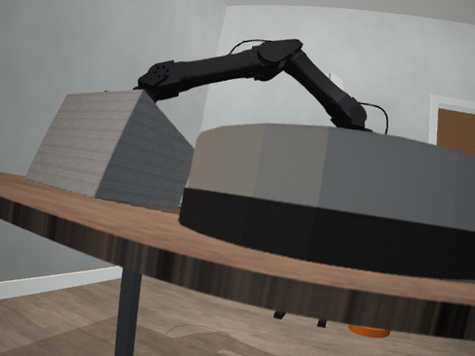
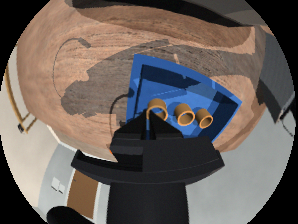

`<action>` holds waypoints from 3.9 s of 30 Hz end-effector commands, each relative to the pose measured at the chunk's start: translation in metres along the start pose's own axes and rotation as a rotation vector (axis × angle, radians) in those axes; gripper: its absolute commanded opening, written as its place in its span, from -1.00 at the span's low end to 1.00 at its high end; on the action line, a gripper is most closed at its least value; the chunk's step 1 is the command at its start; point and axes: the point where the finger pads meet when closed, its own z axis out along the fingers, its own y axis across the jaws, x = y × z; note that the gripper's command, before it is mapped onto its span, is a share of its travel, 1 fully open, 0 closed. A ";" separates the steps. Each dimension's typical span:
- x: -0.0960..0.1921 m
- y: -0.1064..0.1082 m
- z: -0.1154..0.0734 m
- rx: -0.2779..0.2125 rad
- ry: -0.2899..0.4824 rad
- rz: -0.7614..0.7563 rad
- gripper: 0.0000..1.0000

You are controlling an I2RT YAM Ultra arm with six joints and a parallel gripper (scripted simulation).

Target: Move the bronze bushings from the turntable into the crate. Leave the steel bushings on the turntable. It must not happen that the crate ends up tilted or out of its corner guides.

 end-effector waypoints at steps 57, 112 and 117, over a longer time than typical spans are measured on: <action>-0.001 0.004 0.003 -0.005 -0.011 0.004 -0.72; -0.002 0.007 -0.122 -0.026 0.001 0.001 -0.72; -0.002 0.007 -0.122 -0.026 0.001 0.001 -0.72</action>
